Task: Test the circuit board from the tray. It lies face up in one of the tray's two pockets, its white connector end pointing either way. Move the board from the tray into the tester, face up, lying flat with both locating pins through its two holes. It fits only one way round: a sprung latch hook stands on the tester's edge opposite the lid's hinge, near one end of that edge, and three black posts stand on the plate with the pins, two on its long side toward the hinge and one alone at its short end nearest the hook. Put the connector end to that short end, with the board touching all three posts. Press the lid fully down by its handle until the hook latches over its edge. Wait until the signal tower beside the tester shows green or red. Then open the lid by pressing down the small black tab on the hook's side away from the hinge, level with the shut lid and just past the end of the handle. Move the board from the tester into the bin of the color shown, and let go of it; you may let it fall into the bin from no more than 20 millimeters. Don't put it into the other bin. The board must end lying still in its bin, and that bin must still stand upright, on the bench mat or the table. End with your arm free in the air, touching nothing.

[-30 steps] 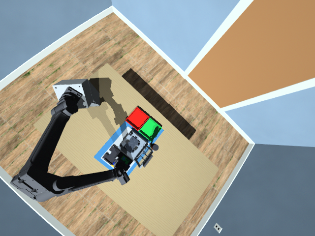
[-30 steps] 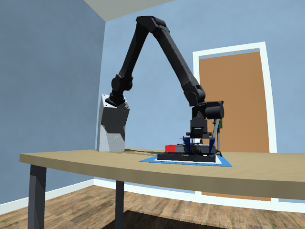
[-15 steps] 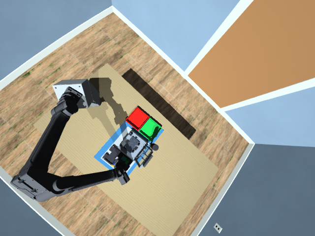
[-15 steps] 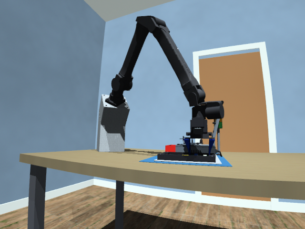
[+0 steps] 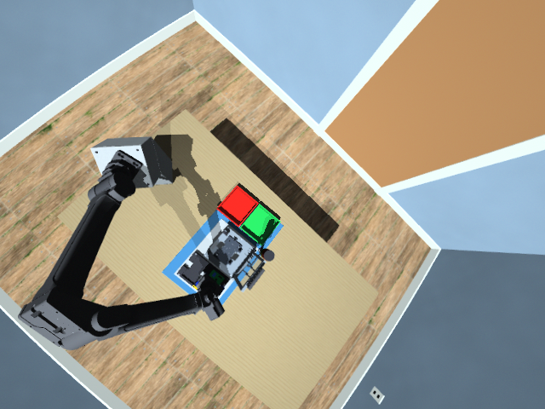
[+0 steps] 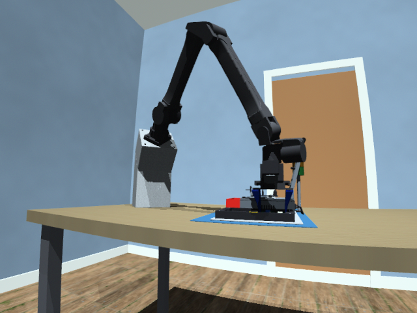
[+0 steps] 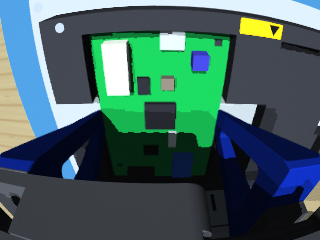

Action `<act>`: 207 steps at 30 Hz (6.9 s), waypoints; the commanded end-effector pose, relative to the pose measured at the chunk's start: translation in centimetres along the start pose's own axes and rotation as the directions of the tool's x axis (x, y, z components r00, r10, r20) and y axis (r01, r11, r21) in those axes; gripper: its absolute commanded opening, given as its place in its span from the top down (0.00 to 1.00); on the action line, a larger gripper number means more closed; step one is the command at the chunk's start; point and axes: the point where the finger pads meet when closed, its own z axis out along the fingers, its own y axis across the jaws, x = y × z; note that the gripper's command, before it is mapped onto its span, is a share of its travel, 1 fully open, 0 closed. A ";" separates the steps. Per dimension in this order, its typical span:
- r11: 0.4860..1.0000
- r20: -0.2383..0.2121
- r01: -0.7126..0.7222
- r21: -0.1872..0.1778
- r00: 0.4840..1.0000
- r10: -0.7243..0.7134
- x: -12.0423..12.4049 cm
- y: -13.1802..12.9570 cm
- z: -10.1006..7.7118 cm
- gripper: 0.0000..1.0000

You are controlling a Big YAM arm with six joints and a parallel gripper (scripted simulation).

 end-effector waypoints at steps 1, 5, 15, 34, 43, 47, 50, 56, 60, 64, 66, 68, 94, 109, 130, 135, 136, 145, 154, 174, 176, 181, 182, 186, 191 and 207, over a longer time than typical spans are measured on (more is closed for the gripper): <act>1.000 0.017 -0.013 -0.029 1.000 0.013 -1.4 1.2 -0.3 0.26; 1.000 0.017 -0.013 -0.029 1.000 0.013 -1.4 1.2 -0.3 0.26; 1.000 0.017 -0.013 -0.028 1.000 0.013 -1.4 1.2 -0.3 0.28; 1.000 0.017 -0.013 -0.029 1.000 0.013 -1.4 1.2 -0.3 0.28; 0.999 0.017 -0.013 -0.029 1.000 0.014 -1.4 1.3 -0.4 0.28; 0.999 0.018 -0.015 -0.039 1.000 0.016 -1.6 1.5 -1.6 0.28; 1.000 0.012 -0.011 -0.030 1.000 0.011 -1.2 1.2 -1.9 0.28; 1.000 0.004 -0.005 -0.028 1.000 0.005 -0.1 1.1 -2.6 0.28; 1.000 0.004 -0.005 -0.029 1.000 0.005 0.0 1.1 -3.2 0.28; 1.000 0.004 -0.004 -0.029 1.000 0.004 -0.1 1.2 -3.8 0.28; 1.000 0.004 -0.004 -0.029 1.000 0.004 0.0 1.1 -4.1 0.28; 1.000 0.004 -0.004 -0.029 1.000 0.004 0.0 1.1 -4.1 0.28; 1.000 0.004 -0.006 -0.029 1.000 0.006 0.0 1.0 -7.4 0.28; 1.000 -0.003 0.000 -0.012 1.000 0.000 0.4 0.5 -10.8 0.28; 1.000 0.005 -0.004 -0.027 1.000 0.004 -0.2 1.0 -11.1 0.28; 1.000 0.005 0.008 -0.027 1.000 -0.008 -0.2 1.0 -11.1 0.28; 1.000 0.005 0.008 -0.027 1.000 -0.008 -0.2 1.0 -11.1 0.28; 0.998 0.006 0.050 -0.027 0.999 -0.050 -0.2 1.0 -11.1 0.28; 0.992 0.008 0.121 -0.026 0.993 -0.121 -0.2 1.0 -11.1 0.28; 0.864 0.018 0.504 -0.023 0.864 -0.503 -0.1 1.1 -11.1 0.28; 0.829 0.019 0.558 -0.023 0.830 -0.558 -0.1 1.1 -11.1 0.28; 0.719 0.023 0.695 -0.020 0.719 -0.694 -0.1 1.1 -11.2 0.28; 0.693 0.023 0.721 -0.019 0.693 -0.721 -0.1 1.1 -11.2 0.28; 0.605 0.025 0.796 -0.017 0.605 -0.796 -0.1 1.1 -11.2 0.28; 0.467 0.028 0.884 -0.014 0.468 -0.883 -0.1 1.2 -11.2 0.28; -0.035 0.032 0.999 0.001 -0.035 -0.999 -0.1 1.2 -11.2 0.28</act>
